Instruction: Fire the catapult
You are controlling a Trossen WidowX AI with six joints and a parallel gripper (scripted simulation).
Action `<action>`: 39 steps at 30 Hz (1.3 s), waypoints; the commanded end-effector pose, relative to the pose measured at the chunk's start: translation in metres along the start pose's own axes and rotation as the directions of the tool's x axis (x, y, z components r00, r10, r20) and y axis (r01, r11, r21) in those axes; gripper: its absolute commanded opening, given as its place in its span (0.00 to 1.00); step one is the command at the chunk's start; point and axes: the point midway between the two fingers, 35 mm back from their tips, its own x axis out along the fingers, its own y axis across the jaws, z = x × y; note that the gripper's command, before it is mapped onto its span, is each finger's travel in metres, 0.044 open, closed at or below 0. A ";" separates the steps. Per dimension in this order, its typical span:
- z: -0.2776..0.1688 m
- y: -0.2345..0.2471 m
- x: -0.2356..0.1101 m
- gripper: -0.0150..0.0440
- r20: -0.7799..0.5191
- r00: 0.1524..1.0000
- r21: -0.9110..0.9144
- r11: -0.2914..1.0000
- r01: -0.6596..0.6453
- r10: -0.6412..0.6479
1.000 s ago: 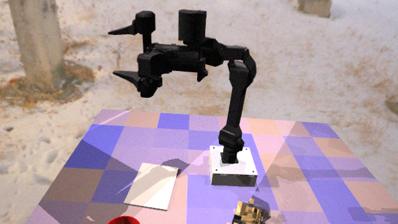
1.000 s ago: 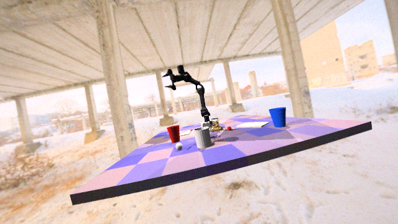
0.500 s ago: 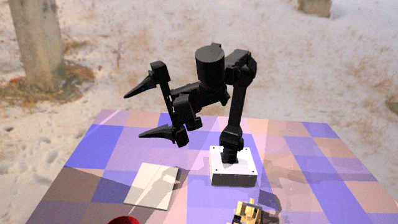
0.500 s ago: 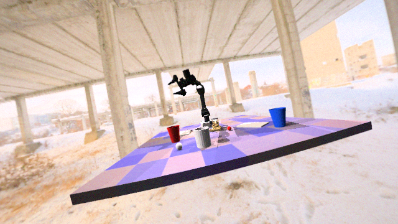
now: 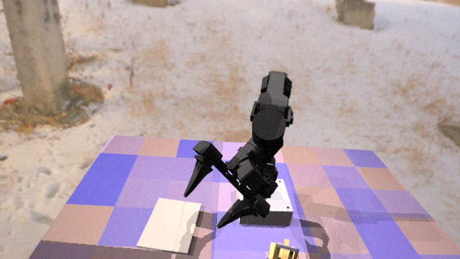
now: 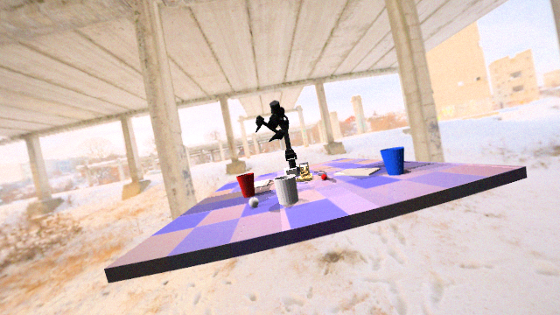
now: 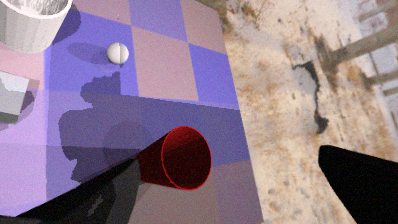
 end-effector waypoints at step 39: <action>-0.130 0.269 -0.090 1.00 -0.408 0.581 0.513 0.703 -0.493 0.704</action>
